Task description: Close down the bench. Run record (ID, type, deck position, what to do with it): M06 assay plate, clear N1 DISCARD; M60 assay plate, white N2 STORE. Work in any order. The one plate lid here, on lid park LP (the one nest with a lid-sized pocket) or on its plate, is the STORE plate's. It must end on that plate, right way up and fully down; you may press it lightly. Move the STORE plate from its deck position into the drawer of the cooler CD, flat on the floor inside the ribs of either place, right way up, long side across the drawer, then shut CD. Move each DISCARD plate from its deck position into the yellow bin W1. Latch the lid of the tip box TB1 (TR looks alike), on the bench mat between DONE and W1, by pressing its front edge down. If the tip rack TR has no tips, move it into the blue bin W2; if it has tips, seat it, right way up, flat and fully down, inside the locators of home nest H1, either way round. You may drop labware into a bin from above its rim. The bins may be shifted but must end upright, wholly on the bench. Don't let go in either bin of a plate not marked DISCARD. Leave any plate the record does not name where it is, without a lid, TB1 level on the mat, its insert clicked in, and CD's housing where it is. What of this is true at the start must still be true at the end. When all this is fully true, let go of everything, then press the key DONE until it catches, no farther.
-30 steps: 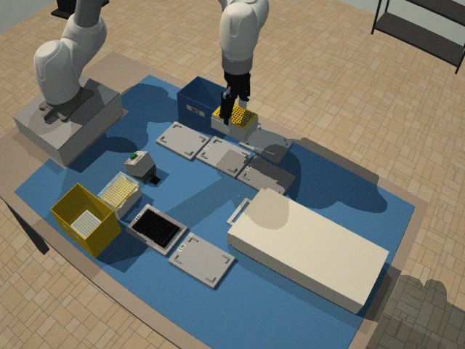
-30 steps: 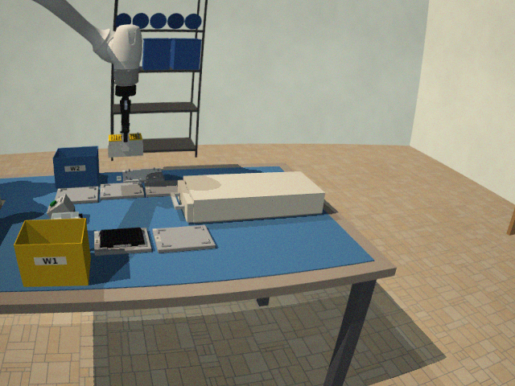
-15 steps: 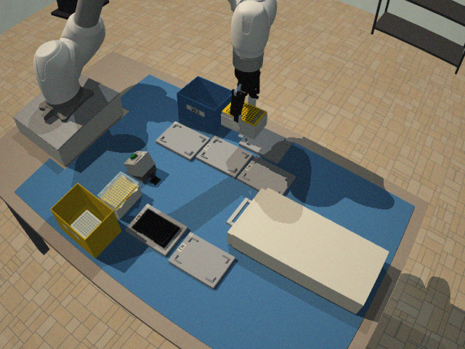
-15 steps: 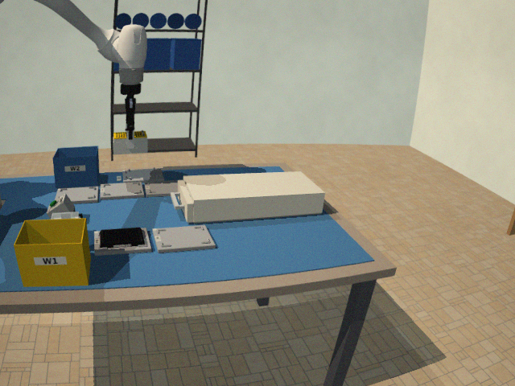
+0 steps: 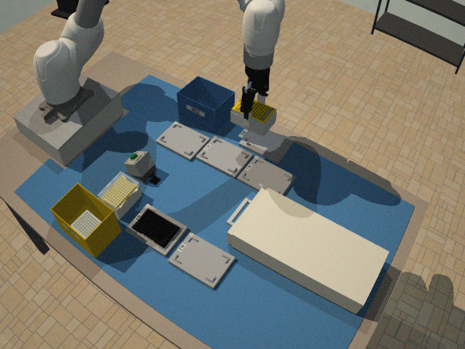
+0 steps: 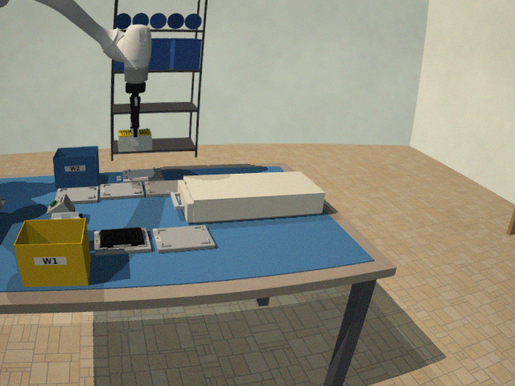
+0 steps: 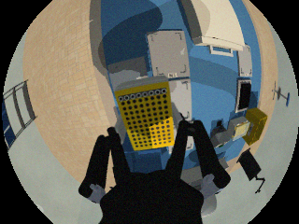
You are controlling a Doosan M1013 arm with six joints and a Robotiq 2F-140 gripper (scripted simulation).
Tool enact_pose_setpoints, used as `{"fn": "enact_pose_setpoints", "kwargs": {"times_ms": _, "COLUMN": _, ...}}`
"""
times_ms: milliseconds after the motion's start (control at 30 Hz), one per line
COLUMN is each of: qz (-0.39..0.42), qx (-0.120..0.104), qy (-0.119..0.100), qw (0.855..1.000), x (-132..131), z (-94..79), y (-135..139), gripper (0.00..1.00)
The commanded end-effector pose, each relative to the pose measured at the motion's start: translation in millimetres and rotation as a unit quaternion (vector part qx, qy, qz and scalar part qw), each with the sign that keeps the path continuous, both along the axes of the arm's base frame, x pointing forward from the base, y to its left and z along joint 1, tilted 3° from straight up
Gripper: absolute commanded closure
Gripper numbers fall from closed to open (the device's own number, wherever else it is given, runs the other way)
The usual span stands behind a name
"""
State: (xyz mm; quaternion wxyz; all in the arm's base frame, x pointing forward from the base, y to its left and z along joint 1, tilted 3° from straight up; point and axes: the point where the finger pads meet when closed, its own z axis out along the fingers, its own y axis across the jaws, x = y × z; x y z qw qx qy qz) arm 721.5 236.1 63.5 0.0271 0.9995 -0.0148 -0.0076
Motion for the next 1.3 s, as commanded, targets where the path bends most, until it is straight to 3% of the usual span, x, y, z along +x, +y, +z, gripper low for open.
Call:
{"fn": "enact_pose_setpoints", "kwargs": {"times_ms": 0, "qz": 0.000, "qx": 0.000, "qy": 0.000, "qw": 1.000, "x": 3, "z": -0.2, "y": 5, "gripper": 1.00}}
{"fn": "enact_pose_setpoints", "kwargs": {"times_ms": 733, "qz": 0.000, "qx": 0.000, "qy": 0.000, "qw": 1.000, "x": 35, "z": -3.1, "y": 50, "gripper": 1.00}}
{"fn": "enact_pose_setpoints", "kwargs": {"times_ms": 1267, "qz": 0.000, "qx": 0.000, "qy": 0.000, "qw": 1.000, "x": 37, "z": -8.6, "y": 52, "gripper": 1.00}}
